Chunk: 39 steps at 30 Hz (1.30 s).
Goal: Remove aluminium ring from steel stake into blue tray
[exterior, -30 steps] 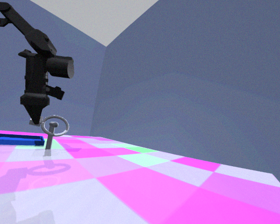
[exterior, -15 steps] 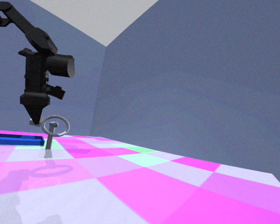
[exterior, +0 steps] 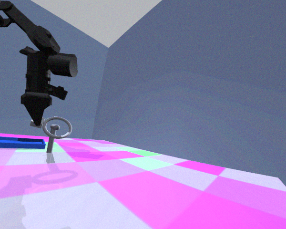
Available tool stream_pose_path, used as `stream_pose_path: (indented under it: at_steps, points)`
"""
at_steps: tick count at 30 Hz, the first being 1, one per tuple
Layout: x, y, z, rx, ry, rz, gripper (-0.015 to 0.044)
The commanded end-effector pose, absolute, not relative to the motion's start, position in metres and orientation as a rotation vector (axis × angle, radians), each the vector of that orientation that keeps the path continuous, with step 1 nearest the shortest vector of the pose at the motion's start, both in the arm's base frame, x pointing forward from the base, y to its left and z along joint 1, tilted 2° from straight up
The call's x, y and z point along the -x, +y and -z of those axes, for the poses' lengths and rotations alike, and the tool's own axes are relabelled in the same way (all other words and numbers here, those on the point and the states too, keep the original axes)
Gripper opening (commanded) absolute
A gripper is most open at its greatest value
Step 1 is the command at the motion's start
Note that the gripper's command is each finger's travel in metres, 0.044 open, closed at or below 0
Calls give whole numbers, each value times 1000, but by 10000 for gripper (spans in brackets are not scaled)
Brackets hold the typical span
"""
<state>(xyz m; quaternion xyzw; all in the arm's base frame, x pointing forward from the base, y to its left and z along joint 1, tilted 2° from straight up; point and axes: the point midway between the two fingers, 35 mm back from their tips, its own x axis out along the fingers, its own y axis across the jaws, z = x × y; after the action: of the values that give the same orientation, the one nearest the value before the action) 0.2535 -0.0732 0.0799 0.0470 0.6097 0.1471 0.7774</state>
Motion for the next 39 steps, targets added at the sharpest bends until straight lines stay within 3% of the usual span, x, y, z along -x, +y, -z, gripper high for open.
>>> stream_pose_path:
  at_steps: [1, 39]
  points:
    - [-256, -74, -89, -97, 1309, -324, 0]
    - [-255, -74, -143, -96, 1309, -324, 0]
